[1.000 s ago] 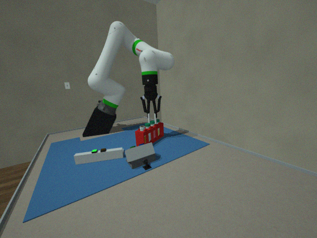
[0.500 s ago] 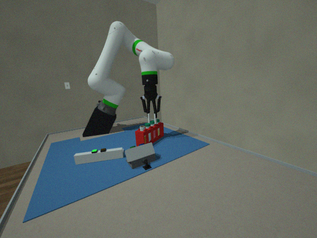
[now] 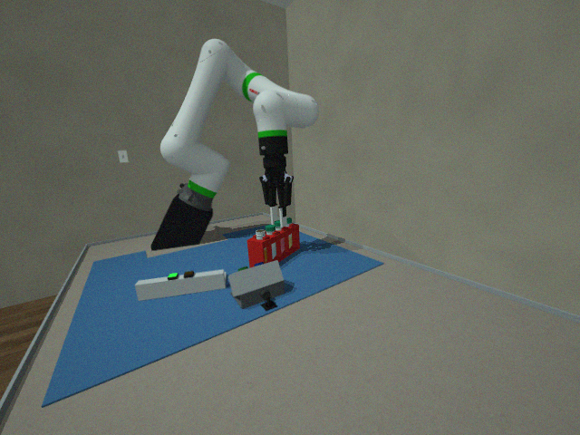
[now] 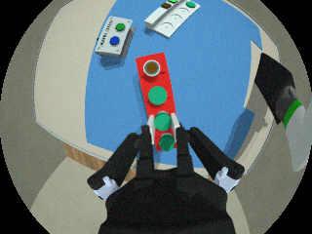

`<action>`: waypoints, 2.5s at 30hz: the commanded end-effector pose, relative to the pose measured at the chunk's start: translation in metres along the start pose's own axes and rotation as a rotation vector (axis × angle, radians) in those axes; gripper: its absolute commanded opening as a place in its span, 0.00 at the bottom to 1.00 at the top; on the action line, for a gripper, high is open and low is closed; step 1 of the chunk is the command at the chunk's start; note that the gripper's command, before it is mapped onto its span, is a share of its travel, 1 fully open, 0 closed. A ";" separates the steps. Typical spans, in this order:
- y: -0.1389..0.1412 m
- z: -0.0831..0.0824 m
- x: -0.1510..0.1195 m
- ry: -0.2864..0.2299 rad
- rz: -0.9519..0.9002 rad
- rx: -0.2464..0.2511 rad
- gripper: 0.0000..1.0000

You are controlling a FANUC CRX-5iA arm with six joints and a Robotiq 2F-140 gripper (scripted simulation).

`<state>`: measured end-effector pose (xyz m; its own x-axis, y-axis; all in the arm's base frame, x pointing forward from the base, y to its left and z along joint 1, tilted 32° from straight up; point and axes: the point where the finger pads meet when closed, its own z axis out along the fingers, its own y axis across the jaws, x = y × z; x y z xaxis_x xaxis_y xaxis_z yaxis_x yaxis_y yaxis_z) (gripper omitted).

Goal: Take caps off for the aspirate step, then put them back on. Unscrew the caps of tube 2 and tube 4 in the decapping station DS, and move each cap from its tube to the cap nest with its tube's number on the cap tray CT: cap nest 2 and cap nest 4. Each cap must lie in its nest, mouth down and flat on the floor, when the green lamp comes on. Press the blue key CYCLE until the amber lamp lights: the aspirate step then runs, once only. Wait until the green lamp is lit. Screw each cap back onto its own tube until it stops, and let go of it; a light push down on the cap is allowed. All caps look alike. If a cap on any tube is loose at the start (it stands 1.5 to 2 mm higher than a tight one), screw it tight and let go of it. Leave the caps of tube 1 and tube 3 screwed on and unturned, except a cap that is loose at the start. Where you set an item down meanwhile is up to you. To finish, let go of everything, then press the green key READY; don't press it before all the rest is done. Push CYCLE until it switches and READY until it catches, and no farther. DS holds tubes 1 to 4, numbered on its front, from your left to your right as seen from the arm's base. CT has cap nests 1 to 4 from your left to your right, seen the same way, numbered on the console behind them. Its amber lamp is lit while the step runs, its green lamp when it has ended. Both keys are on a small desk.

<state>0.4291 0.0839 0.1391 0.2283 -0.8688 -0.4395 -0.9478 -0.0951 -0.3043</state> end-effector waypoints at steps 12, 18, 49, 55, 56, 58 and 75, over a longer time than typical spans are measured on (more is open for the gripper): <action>0.000 0.001 0.000 0.013 0.300 -0.001 0.35; 0.000 0.001 0.000 0.013 0.300 -0.001 0.35; 0.000 0.000 0.000 0.011 -0.616 -0.006 0.35; 0.000 0.000 0.000 0.011 -0.616 -0.006 0.35; 0.000 0.000 0.000 0.011 -0.616 -0.006 0.35; 0.000 0.000 0.000 0.011 -0.616 -0.006 0.35; 0.000 0.000 0.000 0.012 -0.516 -0.006 0.00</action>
<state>0.4290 0.0841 0.1392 0.7294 -0.6605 -0.1777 -0.6468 -0.5814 -0.4936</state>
